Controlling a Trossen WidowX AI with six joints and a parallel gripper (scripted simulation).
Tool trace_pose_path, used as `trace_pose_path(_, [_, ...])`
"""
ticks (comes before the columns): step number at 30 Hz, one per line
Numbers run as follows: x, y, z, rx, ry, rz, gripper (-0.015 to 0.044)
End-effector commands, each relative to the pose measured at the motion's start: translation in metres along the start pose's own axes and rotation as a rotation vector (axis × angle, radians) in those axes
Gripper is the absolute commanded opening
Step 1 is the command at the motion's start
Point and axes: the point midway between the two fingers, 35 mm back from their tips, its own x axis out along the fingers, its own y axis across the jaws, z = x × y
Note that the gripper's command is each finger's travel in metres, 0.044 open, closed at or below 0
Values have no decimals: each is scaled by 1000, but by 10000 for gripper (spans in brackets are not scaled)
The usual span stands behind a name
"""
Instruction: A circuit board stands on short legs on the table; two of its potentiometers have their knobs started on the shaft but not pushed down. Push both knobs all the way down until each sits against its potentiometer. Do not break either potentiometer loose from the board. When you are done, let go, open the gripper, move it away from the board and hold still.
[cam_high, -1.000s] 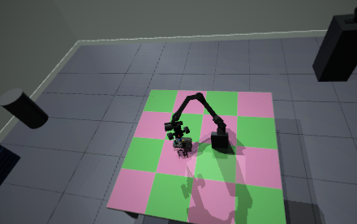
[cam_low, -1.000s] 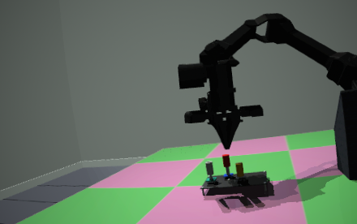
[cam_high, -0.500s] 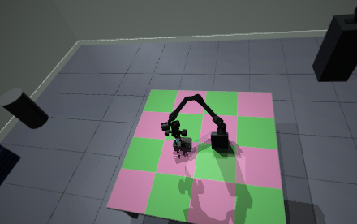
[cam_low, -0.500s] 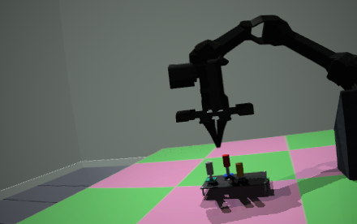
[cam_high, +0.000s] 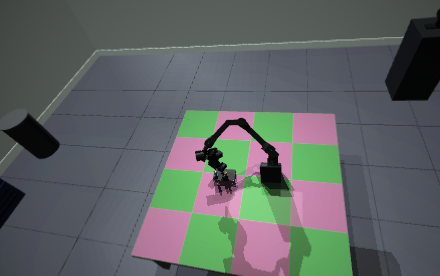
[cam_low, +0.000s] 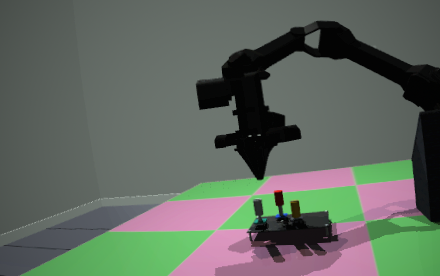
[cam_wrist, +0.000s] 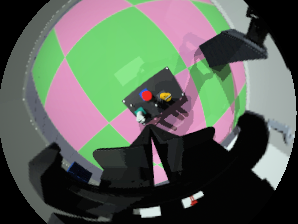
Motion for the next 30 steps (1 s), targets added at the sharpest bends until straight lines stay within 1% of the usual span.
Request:
trace_pose_path(1, [-1, 5, -1, 138, -10, 2, 0])
trace_pose_path(9, [-4, 14, -4, 393, -23, 3, 0])
trace_pose_path(14, [-4, 14, -4, 399, -23, 3, 0])
trace_pose_path(18, [16, 14, -3, 399, -24, 4, 0])
trace_pose_path(30, [25, 14, -3, 399, -24, 4, 0])
